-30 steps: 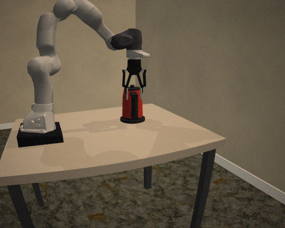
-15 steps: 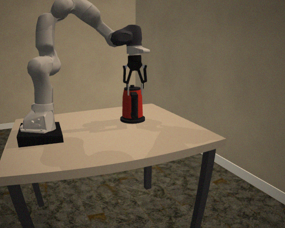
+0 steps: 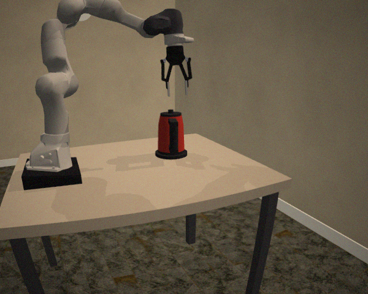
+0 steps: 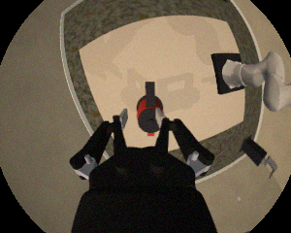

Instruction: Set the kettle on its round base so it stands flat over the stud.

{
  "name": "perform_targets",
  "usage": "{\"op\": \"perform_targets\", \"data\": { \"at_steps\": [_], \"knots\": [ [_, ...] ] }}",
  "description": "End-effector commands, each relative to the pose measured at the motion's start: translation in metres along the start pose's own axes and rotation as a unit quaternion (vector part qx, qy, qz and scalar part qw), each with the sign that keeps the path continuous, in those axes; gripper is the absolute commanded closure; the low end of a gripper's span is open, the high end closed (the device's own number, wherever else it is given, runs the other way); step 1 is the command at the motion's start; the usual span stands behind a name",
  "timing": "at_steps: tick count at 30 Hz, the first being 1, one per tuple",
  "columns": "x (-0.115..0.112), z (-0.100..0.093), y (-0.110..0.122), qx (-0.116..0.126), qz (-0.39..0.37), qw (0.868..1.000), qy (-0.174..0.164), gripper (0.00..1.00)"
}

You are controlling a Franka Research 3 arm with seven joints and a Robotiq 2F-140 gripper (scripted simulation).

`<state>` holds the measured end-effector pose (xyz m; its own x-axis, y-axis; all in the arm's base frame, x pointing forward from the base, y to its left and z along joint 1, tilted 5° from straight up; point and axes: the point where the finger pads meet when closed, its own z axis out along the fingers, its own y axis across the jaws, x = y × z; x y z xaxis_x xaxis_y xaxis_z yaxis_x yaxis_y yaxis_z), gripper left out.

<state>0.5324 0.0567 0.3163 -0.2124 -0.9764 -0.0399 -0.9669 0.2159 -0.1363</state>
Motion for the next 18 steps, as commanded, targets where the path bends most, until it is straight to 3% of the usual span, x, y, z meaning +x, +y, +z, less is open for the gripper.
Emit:
{"op": "perform_targets", "data": {
  "at_steps": [1, 18],
  "knots": [
    [0.0032, -0.0133, 0.0171, -0.031, -0.01, 0.999, 0.002, 0.53],
    [0.0032, -0.0201, 0.0167, -0.031, -0.01, 0.999, 0.002, 0.53]
  ]
}}
